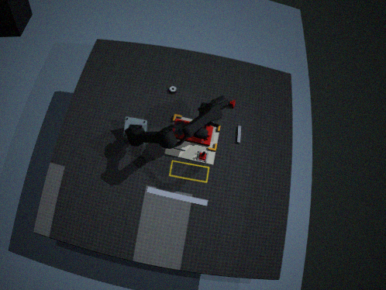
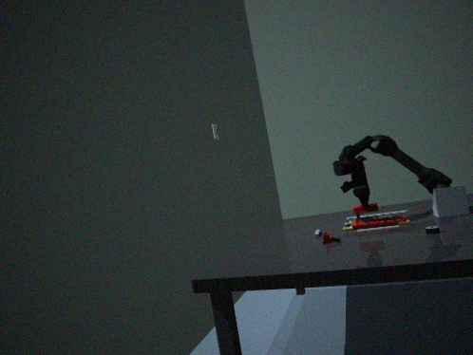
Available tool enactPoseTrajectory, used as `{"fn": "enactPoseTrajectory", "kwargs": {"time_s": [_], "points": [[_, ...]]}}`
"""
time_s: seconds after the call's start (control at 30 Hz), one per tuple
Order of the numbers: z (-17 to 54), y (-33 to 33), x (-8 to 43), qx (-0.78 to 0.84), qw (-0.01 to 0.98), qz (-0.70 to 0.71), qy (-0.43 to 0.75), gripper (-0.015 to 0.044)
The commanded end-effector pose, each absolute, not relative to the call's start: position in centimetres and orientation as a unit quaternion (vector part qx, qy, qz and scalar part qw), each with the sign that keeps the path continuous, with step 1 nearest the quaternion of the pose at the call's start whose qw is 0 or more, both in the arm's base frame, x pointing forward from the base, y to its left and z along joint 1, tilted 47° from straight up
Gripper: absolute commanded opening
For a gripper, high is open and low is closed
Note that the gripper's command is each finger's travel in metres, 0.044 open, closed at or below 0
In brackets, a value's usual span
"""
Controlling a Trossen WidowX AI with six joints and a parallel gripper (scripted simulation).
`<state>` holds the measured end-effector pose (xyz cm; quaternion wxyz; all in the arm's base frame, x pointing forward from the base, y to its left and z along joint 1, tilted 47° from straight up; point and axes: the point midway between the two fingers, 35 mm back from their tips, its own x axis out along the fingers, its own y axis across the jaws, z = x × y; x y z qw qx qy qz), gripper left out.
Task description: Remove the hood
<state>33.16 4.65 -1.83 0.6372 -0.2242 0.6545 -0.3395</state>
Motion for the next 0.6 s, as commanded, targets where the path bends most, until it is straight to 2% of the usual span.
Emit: {"fn": "enactPoseTrajectory", "kwargs": {"time_s": [0.0,0.13,0.57], "points": [[-0.5,6.4,33.5,-0.221,0.643,-0.337,0.651,0.0],[0.1,7.0,33.5,-0.221,0.643,-0.337,0.651,0.0],[5.5,1.8,33.5,-0.222,0.643,-0.332,0.653,0.0]]}}
